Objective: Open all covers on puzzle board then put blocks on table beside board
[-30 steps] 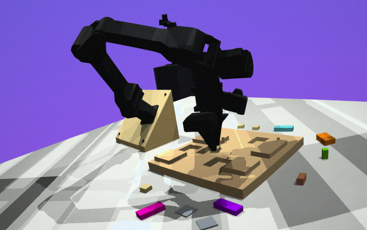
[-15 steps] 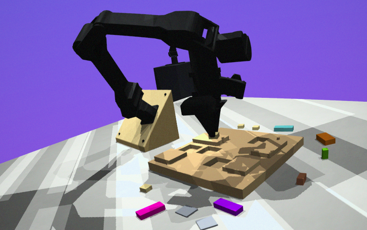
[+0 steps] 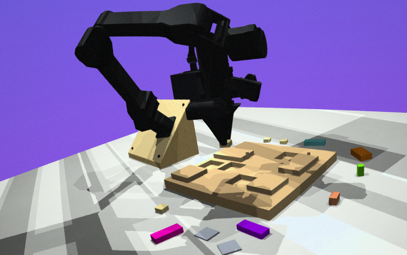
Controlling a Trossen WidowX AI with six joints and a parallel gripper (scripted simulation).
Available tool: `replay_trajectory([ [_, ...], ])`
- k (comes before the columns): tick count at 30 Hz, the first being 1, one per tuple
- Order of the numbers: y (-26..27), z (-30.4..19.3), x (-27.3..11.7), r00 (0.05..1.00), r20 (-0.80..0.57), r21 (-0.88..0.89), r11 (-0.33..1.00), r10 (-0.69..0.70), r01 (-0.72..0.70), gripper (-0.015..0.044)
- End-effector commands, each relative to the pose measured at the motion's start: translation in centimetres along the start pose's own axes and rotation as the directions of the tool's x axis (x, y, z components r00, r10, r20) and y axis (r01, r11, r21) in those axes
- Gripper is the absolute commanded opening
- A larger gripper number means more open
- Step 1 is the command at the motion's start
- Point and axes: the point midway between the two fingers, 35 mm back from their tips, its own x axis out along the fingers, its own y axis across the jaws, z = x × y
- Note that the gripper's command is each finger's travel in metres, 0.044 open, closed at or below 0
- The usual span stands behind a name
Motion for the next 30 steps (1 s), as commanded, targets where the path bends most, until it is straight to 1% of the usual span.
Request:
replay_trajectory([
  [1,-1.0,-1.2,-0.2,1.000,0.003,-0.003,1.000,0.000,0.000,0.0080],
  [16,-4.1,-6.3,-0.4,1.000,0.005,-0.004,1.000,0.003,-0.003,0.0080],
  [30,-5.9,-11.4,-0.4,1.000,0.003,-0.005,1.000,0.000,0.000,0.0080],
])
